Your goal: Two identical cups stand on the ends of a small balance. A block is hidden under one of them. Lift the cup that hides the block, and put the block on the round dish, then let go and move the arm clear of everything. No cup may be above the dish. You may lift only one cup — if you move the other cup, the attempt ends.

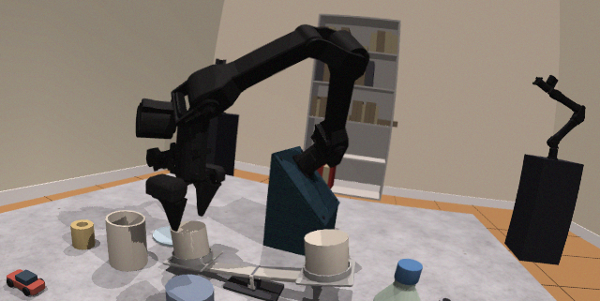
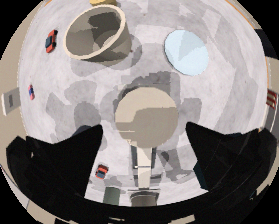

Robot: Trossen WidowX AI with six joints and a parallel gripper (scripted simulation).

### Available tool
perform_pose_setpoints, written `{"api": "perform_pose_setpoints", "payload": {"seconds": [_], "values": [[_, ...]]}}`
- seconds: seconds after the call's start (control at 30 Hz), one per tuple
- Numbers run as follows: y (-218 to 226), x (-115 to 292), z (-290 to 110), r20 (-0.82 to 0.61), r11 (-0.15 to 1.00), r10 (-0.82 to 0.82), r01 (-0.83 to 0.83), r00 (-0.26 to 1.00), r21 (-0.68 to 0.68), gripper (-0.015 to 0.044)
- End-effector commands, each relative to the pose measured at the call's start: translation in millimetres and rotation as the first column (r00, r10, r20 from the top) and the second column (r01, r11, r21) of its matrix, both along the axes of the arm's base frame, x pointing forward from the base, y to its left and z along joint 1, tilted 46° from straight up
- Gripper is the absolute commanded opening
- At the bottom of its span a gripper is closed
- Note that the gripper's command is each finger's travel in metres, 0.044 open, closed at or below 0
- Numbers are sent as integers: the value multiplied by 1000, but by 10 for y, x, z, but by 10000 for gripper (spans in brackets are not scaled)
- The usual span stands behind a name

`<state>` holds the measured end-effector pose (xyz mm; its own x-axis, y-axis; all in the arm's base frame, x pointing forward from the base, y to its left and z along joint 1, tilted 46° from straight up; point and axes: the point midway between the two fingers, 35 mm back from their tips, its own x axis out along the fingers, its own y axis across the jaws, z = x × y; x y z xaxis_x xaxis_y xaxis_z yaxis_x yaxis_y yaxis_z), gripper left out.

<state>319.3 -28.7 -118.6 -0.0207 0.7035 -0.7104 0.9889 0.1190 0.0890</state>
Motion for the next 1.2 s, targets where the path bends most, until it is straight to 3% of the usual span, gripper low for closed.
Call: {"api": "perform_pose_setpoints", "payload": {"seconds": [0.0, 1.03, 1.1, 1.17], "values": [[61, -24, -50, -10, 1000, -6, 6, 1000, 9, 440], [409, -52, -375, -10, 1000, -5, 5, 1000, 13, 440], [409, -52, -375, -10, 1000, -5, 5, 1000, 13, 387], [409, -52, -375, -10, 1000, -5, 5, 1000, 13, 374]]}}
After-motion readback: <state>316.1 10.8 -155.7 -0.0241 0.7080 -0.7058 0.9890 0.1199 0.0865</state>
